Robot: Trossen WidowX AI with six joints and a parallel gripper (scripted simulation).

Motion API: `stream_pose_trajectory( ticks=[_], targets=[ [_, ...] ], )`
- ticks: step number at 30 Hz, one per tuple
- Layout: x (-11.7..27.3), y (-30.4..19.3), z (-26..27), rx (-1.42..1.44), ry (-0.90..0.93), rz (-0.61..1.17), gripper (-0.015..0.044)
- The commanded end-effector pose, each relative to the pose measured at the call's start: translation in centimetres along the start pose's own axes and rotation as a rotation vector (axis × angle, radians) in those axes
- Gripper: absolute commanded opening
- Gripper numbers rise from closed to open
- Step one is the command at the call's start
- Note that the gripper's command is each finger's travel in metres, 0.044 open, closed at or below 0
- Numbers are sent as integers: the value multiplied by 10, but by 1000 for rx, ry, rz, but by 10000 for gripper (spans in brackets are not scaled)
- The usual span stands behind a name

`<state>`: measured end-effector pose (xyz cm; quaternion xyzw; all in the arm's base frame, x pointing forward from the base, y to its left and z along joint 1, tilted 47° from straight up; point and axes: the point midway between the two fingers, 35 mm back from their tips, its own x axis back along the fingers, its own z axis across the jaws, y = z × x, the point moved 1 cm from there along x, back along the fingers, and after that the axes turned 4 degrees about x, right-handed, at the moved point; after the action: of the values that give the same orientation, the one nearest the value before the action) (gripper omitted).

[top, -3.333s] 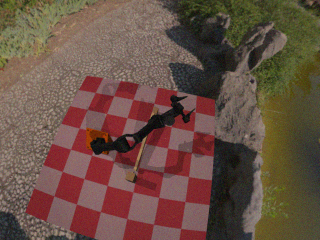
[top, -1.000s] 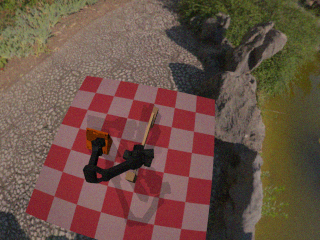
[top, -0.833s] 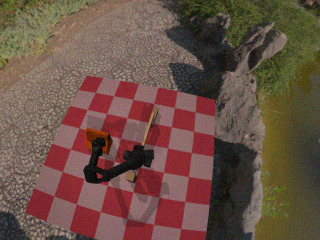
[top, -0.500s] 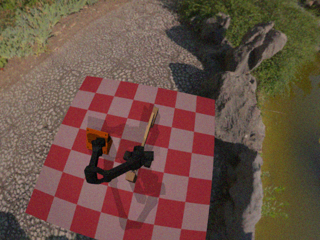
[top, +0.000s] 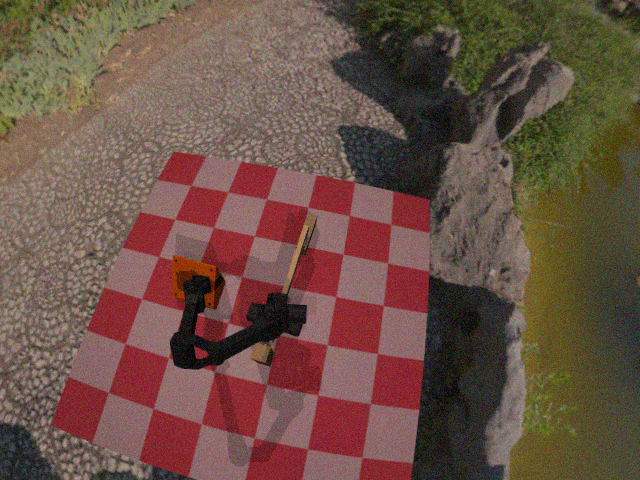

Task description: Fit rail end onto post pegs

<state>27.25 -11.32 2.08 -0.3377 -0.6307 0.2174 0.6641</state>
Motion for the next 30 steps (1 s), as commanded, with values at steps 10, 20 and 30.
stream_pose_trajectory(
  ticks=[10, 20, 30],
  targets=[
    [-1, 0, 1, 7, 1, 5, 26],
    [-1, 0, 1, 7, 1, 5, 0],
    [1, 0, 1, 7, 1, 5, 0]
  ],
)
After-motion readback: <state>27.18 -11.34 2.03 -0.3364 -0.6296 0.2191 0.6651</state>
